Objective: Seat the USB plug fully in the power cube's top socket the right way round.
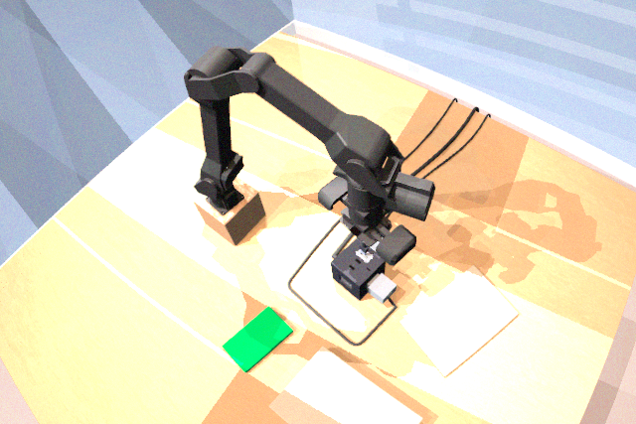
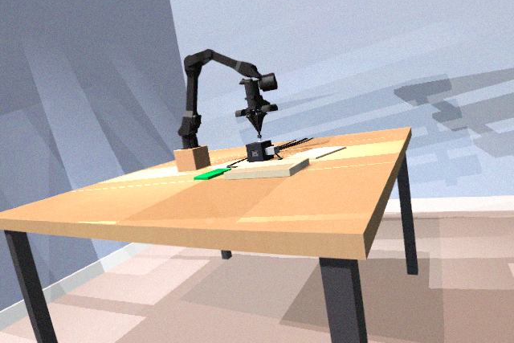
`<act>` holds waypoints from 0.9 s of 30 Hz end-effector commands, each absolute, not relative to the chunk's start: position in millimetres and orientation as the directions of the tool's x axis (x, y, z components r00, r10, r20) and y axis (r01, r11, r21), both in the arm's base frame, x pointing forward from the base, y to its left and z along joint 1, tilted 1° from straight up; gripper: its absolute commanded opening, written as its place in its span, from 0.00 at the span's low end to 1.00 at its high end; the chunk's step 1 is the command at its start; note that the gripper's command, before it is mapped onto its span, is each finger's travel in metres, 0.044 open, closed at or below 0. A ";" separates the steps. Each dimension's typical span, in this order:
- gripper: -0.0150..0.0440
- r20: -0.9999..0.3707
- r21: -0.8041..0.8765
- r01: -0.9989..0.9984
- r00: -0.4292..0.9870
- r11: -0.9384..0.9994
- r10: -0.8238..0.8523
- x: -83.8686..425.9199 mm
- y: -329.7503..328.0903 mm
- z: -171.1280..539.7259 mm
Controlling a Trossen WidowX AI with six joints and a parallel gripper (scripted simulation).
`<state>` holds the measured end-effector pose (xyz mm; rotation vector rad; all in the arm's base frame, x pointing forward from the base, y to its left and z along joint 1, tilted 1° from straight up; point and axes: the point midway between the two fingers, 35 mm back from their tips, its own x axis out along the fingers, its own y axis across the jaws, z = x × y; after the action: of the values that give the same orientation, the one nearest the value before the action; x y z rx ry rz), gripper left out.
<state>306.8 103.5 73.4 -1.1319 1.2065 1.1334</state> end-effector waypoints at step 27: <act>0.25 -0.999 -0.031 -0.994 0.035 0.100 0.031 306.8 103.2 91.7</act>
<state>306.7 103.2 90.7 -1.1318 1.2047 1.1316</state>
